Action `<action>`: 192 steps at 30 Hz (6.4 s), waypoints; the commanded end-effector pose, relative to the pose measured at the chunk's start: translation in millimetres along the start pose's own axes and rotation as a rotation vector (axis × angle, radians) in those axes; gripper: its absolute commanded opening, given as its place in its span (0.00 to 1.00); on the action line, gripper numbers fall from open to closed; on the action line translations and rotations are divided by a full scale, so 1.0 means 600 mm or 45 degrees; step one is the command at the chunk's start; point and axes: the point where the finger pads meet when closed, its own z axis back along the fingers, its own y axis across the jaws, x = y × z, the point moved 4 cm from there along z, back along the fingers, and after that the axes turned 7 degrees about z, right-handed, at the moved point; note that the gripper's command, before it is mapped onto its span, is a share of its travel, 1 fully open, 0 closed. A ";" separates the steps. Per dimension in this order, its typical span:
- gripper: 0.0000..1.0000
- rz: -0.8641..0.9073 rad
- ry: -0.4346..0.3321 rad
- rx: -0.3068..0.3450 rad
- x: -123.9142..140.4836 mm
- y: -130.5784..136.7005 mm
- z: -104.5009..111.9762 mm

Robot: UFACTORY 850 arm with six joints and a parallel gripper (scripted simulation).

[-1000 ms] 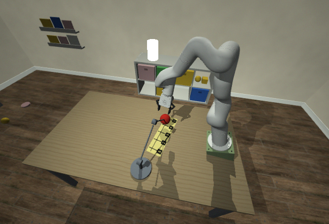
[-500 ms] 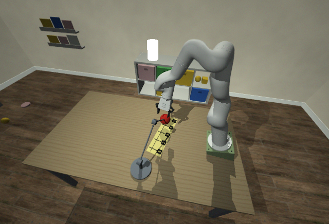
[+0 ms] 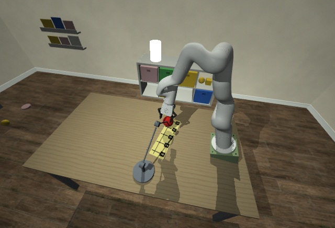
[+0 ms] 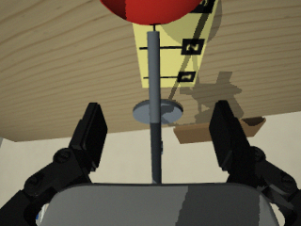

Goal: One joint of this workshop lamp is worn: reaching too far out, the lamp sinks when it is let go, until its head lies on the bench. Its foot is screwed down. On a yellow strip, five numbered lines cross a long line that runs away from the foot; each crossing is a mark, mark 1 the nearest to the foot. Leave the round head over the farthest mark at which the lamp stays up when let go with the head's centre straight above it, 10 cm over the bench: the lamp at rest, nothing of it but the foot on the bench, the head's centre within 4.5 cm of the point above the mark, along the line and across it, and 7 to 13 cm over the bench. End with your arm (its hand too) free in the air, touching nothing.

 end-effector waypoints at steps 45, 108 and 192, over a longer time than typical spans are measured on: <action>0.00 0.002 0.001 -0.004 0.002 -0.003 -0.046; 0.00 0.004 0.001 -0.004 -0.130 0.010 -0.044; 1.00 0.004 0.001 -0.005 -0.131 0.009 -0.033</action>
